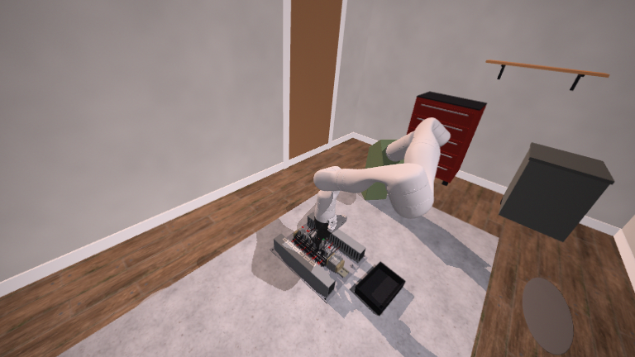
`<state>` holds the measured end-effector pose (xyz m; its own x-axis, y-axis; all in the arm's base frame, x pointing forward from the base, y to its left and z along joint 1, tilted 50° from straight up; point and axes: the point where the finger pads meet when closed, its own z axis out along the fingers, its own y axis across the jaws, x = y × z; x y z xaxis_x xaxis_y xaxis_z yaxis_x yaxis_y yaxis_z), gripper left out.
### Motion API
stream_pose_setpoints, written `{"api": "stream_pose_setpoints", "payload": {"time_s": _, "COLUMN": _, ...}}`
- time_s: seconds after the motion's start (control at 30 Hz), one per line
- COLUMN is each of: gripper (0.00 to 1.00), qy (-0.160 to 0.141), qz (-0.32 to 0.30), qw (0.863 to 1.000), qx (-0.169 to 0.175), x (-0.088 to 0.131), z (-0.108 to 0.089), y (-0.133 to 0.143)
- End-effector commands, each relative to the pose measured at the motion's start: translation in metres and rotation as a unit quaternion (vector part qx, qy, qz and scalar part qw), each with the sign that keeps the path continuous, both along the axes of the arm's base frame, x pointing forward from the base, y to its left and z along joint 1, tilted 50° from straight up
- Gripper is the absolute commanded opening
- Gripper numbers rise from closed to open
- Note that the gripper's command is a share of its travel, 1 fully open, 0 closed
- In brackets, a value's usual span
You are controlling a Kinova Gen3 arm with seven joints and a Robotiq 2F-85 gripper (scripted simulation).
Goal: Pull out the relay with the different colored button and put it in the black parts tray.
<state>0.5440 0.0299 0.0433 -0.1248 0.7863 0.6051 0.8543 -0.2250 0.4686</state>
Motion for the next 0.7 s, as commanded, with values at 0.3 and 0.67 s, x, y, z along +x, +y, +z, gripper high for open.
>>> {"api": "stream_pose_setpoints", "payload": {"time_s": 0.3, "gripper": 0.00, "qy": -0.001, "qz": 0.005, "qw": 1.000, "qx": -0.001, "x": -0.0028, "z": 0.0013, "y": -0.0006}}
{"api": "stream_pose_setpoints", "payload": {"time_s": 0.67, "gripper": 0.00, "qy": -0.001, "qz": 0.005, "qw": 1.000, "qx": -0.001, "x": -0.0046, "z": 0.0036, "y": -0.0026}}
